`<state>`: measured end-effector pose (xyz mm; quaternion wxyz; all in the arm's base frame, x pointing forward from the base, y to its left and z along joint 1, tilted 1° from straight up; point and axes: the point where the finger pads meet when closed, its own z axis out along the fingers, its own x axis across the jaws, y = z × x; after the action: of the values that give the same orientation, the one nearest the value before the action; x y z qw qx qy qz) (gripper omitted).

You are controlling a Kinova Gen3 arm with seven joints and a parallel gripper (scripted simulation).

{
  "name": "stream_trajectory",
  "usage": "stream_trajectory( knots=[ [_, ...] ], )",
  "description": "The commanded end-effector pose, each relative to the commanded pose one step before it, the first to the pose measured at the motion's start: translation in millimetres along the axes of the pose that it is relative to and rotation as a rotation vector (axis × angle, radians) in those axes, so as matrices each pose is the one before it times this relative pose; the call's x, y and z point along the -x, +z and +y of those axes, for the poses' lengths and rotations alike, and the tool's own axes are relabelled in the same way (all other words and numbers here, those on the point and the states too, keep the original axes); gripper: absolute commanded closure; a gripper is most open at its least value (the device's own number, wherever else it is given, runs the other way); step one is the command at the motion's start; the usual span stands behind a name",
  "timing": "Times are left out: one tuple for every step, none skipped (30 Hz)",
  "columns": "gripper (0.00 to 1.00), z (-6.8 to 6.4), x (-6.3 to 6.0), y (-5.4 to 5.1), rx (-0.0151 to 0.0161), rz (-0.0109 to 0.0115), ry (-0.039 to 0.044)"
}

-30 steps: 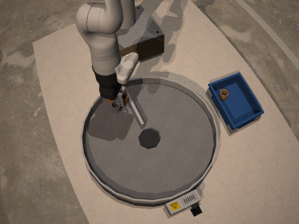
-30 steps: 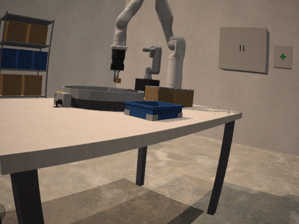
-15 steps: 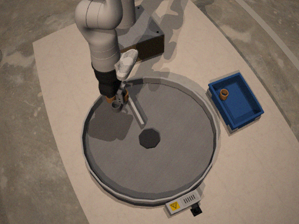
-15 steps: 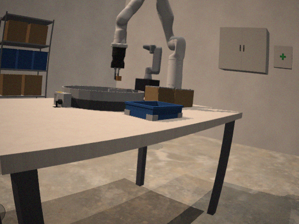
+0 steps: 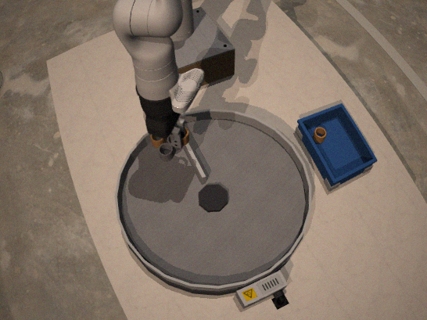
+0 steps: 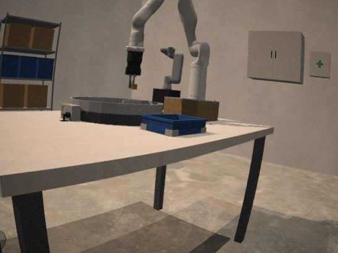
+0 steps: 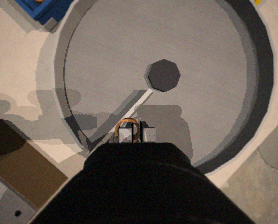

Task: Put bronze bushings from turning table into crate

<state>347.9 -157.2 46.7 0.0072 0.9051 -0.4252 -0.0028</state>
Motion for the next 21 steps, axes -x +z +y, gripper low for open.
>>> stream_trajectory(
  knots=[
    [1.00,-31.13,12.65,-0.42,-0.00173,0.00103,-0.03308],
    [1.00,-10.10,3.51,-0.01,-0.00002,0.00002,-0.00001],
    [1.00,0.00,0.00,0.00,0.00000,0.00000,0.00000],
    [1.00,0.00,0.00,0.00,0.00000,0.00000,0.00000],
    [1.00,0.00,0.00,0.00,0.00000,0.00000,0.00000],
    [1.00,0.00,0.00,0.00,0.00000,0.00000,0.00000],
    [1.00,0.00,0.00,0.00,0.00000,0.00000,0.00000],
    [1.00,0.00,0.00,0.00,0.00000,0.00000,0.00000],
    [1.00,0.00,0.00,0.00,0.00000,0.00000,0.00000],
    [1.00,0.00,0.00,0.00,0.00000,0.00000,0.00000],
    [1.00,0.00,0.00,0.00,0.00000,0.00000,0.00000],
    [1.00,0.00,0.00,0.00,0.00000,0.00000,0.00000],
    [1.00,0.00,0.00,0.00,0.00000,0.00000,0.00000],
    [1.00,0.00,0.00,0.00,0.00000,0.00000,0.00000],
    [1.00,-9.81,3.35,0.02,0.00000,-0.00007,0.00089],
    [1.00,-10.10,3.51,-0.01,-0.00002,0.00002,-0.00001],
    [1.00,-10.10,3.51,-0.01,-0.00002,0.00002,-0.00001],
    [1.00,-10.10,3.51,-0.01,-0.00002,0.00002,-0.00001],
    [1.00,-10.10,3.51,-0.01,-0.00002,0.00002,-0.00001],
    [1.00,0.00,0.00,0.00,0.00000,0.00000,0.00000],
    [1.00,0.00,0.00,0.00,0.00000,0.00000,0.00000]
  ],
)
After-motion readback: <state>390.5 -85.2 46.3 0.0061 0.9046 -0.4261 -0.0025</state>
